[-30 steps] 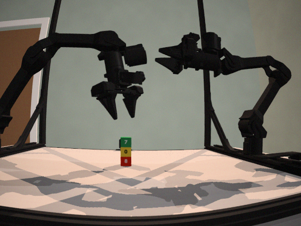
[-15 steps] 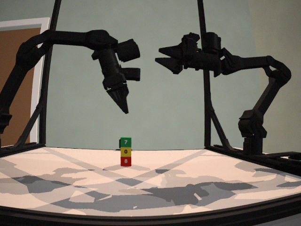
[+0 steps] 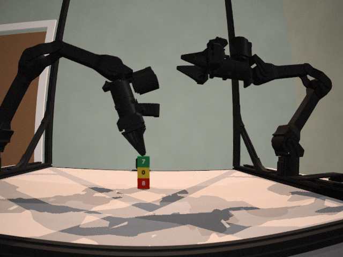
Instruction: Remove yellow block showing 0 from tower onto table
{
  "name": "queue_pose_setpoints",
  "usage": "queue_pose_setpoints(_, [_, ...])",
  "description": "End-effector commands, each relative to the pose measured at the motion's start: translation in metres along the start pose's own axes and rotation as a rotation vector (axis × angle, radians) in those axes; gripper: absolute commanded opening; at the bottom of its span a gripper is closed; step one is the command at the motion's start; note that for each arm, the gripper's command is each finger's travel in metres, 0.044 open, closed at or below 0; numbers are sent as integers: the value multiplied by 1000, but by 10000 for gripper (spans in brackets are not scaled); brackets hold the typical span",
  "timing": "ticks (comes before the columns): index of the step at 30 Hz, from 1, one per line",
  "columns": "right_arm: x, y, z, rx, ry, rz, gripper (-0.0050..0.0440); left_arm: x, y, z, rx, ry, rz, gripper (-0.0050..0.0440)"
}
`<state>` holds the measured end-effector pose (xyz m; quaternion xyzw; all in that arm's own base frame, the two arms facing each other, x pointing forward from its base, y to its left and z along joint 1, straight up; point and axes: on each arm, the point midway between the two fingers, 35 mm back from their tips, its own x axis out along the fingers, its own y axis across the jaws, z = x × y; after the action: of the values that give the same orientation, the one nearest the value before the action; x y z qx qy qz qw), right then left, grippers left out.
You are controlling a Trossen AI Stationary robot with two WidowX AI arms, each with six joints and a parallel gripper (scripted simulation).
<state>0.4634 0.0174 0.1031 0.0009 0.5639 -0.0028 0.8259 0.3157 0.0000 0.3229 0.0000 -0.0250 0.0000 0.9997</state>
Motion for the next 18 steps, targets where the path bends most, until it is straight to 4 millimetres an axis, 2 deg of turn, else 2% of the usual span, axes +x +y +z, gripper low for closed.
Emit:
queue_pose_setpoints(1, [16,1,-7,-4,24,3,400,0,0,0,0,0,0,400])
queue_pose_setpoints(13, [16,1,-7,-4,24,3,400,0,0,0,0,0,0,400])
queue_pose_setpoints(18, [16,1,-7,-4,24,3,280,0,0,0,0,0,0,400])
